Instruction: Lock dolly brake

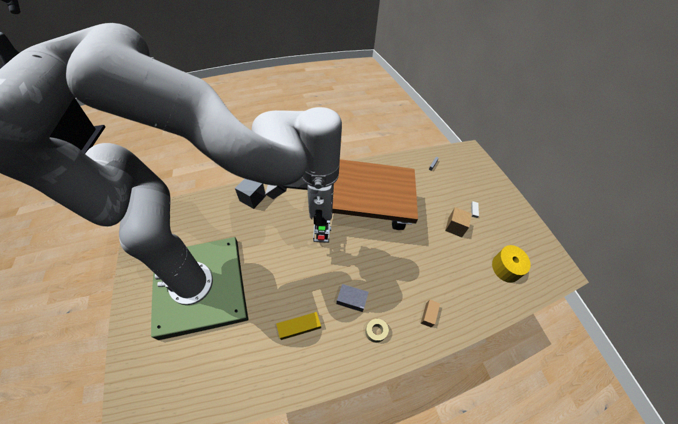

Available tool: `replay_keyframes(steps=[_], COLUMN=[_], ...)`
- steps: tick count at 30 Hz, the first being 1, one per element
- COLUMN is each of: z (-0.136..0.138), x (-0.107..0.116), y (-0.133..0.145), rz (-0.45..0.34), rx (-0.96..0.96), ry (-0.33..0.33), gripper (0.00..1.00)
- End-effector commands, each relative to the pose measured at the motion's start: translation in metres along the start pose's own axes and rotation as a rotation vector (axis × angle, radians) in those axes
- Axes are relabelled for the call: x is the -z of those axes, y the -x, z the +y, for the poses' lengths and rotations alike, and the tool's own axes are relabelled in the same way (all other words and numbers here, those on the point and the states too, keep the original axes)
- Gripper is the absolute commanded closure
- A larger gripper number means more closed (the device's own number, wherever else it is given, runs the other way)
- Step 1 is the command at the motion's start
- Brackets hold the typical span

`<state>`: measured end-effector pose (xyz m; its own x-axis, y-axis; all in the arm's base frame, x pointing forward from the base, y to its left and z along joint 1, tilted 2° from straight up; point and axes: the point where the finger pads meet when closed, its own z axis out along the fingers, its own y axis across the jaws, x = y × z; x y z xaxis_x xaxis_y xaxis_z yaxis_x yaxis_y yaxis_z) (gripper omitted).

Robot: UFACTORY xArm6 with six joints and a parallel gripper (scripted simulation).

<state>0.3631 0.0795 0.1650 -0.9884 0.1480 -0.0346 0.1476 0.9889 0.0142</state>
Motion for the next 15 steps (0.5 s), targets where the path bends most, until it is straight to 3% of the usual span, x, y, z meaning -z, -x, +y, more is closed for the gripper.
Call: replay_keyframes(steps=[1,15], z=[0.0004,0.0005], x=[0.0014,-0.0050], y=[0.0012,0.0012], rz=[-0.004,-0.004], rx=[0.000,0.000], ry=[0.001,0.001], gripper=[1.00,1.00])
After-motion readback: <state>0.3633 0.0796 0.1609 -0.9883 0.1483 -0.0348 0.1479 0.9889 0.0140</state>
